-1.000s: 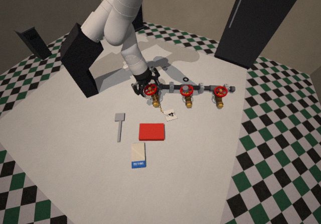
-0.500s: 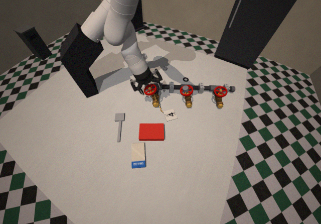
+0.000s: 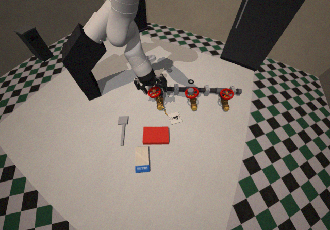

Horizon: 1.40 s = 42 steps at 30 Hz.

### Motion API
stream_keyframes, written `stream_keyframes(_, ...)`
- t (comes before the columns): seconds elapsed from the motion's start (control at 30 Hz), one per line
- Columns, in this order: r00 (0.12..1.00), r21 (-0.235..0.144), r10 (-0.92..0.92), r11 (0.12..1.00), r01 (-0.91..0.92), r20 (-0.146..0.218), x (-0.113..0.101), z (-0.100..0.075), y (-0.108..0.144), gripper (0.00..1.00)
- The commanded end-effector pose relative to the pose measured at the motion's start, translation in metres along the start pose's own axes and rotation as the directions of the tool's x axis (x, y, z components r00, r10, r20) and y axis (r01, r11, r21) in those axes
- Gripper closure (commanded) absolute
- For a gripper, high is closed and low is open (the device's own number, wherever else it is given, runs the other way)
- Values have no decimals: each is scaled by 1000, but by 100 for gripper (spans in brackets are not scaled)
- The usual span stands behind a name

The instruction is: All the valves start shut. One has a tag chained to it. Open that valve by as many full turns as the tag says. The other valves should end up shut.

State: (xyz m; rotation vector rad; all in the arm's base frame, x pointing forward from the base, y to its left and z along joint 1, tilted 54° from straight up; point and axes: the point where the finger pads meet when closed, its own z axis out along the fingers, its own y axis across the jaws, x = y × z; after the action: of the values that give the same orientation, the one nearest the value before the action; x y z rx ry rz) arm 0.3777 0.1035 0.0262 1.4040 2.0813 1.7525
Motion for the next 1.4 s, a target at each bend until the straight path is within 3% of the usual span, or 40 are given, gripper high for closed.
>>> stream_keyframes(0.0,998,2,61,998,-61,1,-4,0,-1,0)
stream_keyframes(0.53,966,2,260,966,-260,1,-3,-1,-1,0)
stream_keyframes(1.23,953,3,303,953,-303,0,-3,-1,-1,0)
stream_keyframes(1.27,953,3,303,953,-303,0,-3,-1,-1,25)
stream_keyframes(1.37,953,3,303,953,-303,0,-3,-1,-1,25)
